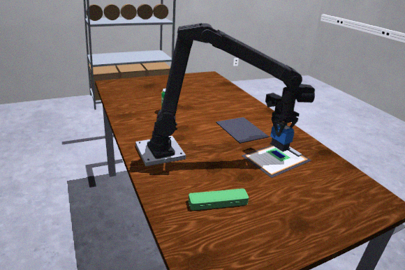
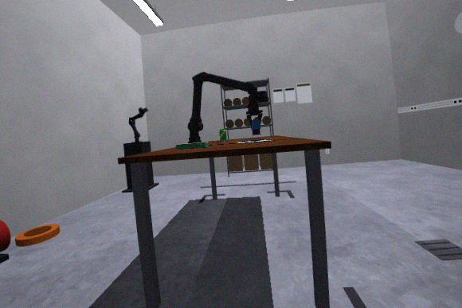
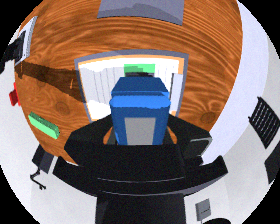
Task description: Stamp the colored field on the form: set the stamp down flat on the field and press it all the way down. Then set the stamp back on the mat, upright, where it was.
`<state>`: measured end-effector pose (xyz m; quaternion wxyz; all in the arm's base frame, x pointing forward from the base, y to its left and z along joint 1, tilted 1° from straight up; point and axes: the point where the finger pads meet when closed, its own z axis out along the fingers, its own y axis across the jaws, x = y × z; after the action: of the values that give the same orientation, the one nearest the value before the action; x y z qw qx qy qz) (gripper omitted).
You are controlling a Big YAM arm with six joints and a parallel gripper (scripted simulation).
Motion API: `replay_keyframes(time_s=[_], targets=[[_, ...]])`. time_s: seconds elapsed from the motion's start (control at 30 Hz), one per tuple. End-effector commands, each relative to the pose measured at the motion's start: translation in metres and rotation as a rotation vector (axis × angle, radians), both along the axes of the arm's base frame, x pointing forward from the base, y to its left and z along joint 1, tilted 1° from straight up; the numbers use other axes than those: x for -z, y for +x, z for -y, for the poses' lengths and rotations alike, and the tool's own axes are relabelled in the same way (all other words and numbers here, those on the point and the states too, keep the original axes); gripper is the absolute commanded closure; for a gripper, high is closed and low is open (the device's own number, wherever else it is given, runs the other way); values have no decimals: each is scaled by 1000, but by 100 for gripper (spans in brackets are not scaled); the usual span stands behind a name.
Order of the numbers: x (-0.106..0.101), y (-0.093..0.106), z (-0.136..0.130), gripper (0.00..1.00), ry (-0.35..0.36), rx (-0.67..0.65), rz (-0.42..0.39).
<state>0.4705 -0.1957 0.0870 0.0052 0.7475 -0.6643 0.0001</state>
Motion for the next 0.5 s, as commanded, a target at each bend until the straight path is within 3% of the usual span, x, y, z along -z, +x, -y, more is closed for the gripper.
replay_keyframes(time_s=[0.0, 0.03, 0.07, 0.13, 0.23, 0.33, 0.4, 0.47], targets=[[-15, 19, 5, 67, -10, -10, 22], [-14, 19, 5, 67, -9, -10, 20], [5, -2, -3, 67, 12, -10, -31], [5, -2, -3, 67, 12, -10, -31], [-18, 7, -7, 67, -9, -2, 22], [-14, 13, -42, 67, -9, 1, 31], [-13, 17, -88, 67, -4, 6, 32], [-13, 17, -88, 67, -4, 6, 32]])
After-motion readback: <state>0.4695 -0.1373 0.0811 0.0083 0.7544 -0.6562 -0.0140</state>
